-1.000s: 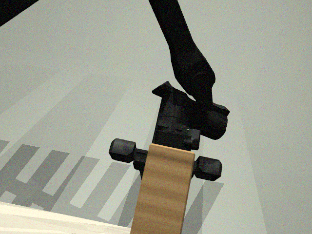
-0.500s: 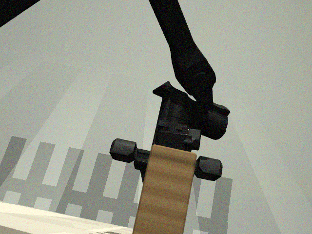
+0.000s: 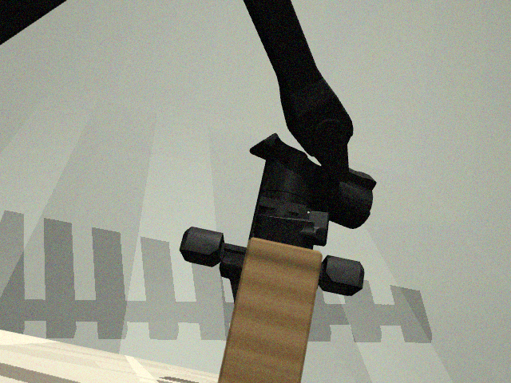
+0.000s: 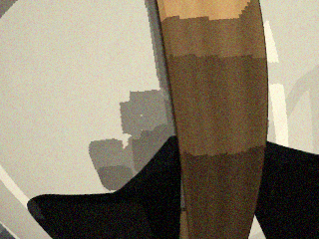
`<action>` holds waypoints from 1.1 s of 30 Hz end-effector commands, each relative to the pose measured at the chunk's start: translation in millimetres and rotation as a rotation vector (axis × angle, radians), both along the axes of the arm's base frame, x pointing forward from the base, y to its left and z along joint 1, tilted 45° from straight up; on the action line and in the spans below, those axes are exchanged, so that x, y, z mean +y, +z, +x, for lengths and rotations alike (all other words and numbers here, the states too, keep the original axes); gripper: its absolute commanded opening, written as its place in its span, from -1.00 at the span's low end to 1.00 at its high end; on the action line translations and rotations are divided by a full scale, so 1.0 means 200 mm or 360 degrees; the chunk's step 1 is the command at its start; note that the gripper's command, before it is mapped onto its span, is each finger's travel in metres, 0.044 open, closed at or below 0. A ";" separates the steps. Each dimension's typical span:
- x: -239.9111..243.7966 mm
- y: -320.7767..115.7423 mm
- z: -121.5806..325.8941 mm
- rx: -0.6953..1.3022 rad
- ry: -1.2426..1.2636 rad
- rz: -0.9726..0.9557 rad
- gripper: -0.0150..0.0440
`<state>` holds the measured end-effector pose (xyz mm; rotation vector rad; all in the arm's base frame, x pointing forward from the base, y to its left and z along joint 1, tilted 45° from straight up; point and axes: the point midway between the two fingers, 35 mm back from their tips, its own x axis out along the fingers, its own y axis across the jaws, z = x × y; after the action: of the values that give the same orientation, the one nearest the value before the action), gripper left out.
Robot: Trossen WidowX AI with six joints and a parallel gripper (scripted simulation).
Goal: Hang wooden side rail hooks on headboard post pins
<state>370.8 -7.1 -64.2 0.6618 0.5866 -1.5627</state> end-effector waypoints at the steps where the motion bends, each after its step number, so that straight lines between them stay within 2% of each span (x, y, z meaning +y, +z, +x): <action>1: 0.03 0.00 0.01 -0.0013 0.0020 0.0007 -0.49; 33: 0.04 -0.01 0.00 -0.0013 0.0020 0.0007 -0.49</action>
<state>369.5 -5.1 -67.4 0.6595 0.5849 -1.5586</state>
